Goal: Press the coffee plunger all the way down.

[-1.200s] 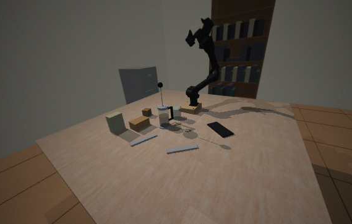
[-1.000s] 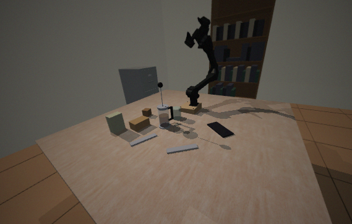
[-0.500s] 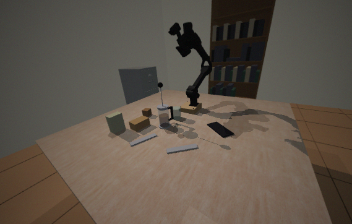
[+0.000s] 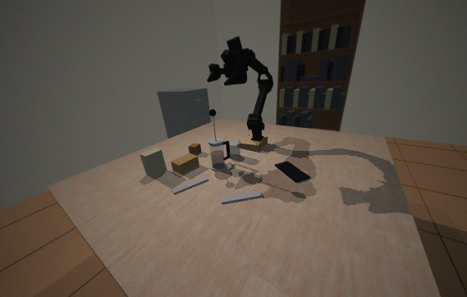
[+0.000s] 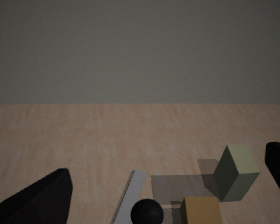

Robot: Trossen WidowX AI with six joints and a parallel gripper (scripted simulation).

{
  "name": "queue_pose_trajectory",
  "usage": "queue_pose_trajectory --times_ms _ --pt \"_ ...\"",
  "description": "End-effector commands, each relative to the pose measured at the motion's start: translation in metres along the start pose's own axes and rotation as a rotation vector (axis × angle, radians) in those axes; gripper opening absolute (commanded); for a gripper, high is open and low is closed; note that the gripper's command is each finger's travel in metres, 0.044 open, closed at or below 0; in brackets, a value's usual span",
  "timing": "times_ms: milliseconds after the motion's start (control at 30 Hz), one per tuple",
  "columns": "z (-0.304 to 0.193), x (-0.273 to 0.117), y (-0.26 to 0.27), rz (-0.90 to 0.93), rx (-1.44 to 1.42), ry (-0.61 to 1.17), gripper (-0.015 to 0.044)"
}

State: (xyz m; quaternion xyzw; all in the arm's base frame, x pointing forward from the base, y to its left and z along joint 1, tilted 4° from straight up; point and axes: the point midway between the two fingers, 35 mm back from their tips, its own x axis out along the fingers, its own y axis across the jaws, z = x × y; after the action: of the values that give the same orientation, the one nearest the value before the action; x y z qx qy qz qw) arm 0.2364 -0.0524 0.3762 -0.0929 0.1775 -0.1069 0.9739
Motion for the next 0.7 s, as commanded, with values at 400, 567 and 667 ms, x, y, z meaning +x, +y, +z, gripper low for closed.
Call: queue_pose_trajectory --times_ms 400,567,667 --pt "-0.079 0.047 0.016 -0.031 0.2 0.123 0.044" --pt "-0.08 0.054 0.016 -0.031 0.2 0.123 0.044" --pt "-0.08 0.058 0.016 -0.031 0.2 0.123 0.044"
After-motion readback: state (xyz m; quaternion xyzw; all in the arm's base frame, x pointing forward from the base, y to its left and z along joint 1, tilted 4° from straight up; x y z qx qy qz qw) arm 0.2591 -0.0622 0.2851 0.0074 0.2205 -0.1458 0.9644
